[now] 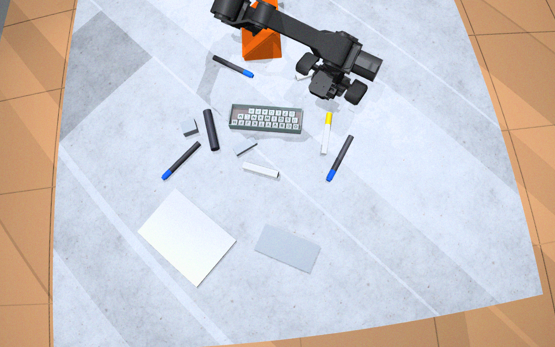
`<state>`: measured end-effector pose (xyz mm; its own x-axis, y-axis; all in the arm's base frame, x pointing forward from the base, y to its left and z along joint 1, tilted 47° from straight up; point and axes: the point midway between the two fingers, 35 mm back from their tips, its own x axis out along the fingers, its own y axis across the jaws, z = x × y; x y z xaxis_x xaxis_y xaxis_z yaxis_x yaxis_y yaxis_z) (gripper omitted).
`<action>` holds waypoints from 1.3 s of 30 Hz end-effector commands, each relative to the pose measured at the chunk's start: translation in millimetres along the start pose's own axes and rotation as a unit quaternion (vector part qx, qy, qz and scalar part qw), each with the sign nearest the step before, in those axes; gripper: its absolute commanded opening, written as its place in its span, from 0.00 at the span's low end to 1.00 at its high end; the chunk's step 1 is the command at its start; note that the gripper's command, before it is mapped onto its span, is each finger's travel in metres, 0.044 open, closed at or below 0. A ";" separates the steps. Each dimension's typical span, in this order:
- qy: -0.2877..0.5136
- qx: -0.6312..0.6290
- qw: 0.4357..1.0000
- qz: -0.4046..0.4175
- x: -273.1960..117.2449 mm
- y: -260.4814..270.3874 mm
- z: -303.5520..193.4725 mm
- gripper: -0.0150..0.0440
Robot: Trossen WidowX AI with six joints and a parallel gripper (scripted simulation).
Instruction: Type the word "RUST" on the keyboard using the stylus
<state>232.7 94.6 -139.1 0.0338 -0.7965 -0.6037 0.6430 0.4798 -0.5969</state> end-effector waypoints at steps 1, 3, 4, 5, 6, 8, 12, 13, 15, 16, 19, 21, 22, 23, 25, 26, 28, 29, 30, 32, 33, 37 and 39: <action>-0.009 0.054 0.998 -0.021 -0.9 -1.9 1.1 0.25; -0.013 0.080 0.996 -0.031 -1.3 -3.6 1.9 0.25; -0.015 0.093 0.995 -0.036 -1.6 -4.5 2.3 0.25; -0.018 0.106 0.993 -0.041 -1.9 -5.4 2.7 0.25; -0.020 0.119 0.992 -0.046 -2.2 -6.2 3.1 0.25; -0.026 0.145 0.988 -0.055 -2.9 -8.0 4.1 0.25; -0.040 0.196 0.977 -0.073 -4.5 -11.4 6.1 0.25; -0.044 0.209 0.974 -0.077 -4.9 -12.2 6.7 0.25; -0.052 0.234 0.967 -0.085 -5.9 -13.9 7.8 0.25; -0.056 0.246 0.964 -0.089 -6.4 -14.7 8.4 0.25; -0.069 0.283 0.951 -0.099 -8.1 -17.1 10.3 0.25; -0.079 0.307 0.942 -0.106 -9.4 -18.6 11.7 0.25; -0.084 0.319 0.938 -0.109 -10.0 -19.4 12.4 0.25; -0.089 0.331 0.933 -0.111 -10.7 -20.1 13.1 0.25; -0.100 0.355 0.922 -0.117 -12.1 -21.6 14.5 0.25; -0.105 0.366 0.917 -0.119 -12.9 -22.3 15.3 0.25; -0.117 0.389 0.906 -0.123 -14.4 -23.7 16.8 0.25; -0.122 0.400 0.900 -0.125 -15.2 -24.4 17.6 0.25; -0.128 0.411 0.894 -0.126 -16.0 -25.0 18.4 0.25; -0.140 0.433 0.881 -0.129 -17.7 -26.3 20.1 0.25; -0.146 0.444 0.874 -0.130 -18.6 -27.0 20.9 0.25; -0.162 0.470 0.857 -0.132 -20.9 -28.4 23.1 0.25; -0.162 0.470 0.857 -0.132 -20.9 -28.4 23.1 0.25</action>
<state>230.3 87.9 -98.1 -0.1005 -0.9609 -0.2581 0.9911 -0.1193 0.0583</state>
